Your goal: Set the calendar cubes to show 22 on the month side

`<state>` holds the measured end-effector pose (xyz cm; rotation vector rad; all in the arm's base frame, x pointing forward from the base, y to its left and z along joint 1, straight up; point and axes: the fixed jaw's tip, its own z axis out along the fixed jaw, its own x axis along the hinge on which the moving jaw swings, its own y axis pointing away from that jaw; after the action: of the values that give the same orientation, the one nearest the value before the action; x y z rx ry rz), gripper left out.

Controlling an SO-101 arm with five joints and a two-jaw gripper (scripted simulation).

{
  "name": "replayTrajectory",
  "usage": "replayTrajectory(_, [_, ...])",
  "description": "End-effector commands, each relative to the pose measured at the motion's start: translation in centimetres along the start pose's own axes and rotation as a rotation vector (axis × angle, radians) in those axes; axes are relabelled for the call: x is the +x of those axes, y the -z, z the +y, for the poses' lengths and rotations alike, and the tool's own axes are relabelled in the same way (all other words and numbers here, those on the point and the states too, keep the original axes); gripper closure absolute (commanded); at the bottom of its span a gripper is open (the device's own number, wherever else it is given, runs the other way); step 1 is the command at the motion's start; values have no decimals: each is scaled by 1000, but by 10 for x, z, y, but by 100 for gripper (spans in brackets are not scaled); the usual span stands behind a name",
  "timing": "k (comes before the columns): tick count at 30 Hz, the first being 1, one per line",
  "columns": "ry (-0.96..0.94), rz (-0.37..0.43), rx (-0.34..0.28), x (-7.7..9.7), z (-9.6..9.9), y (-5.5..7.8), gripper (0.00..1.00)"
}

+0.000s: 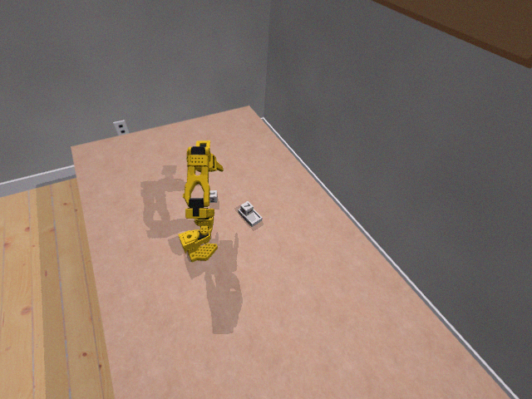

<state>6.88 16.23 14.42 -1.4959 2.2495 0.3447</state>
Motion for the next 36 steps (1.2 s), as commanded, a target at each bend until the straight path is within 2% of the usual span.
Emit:
replayTrajectory(1, [17,-61,-1,-7,1,9,65])
replayTrajectory(14, [184,-61,7,-4,0,7,65])
replayTrajectory(24, [489,-58,21,0,-3,4,65])
replayTrajectory(26, [489,-58,21,0,-3,4,65])
replayTrajectory(36, [871,-51,39,5,-7,-1,65])
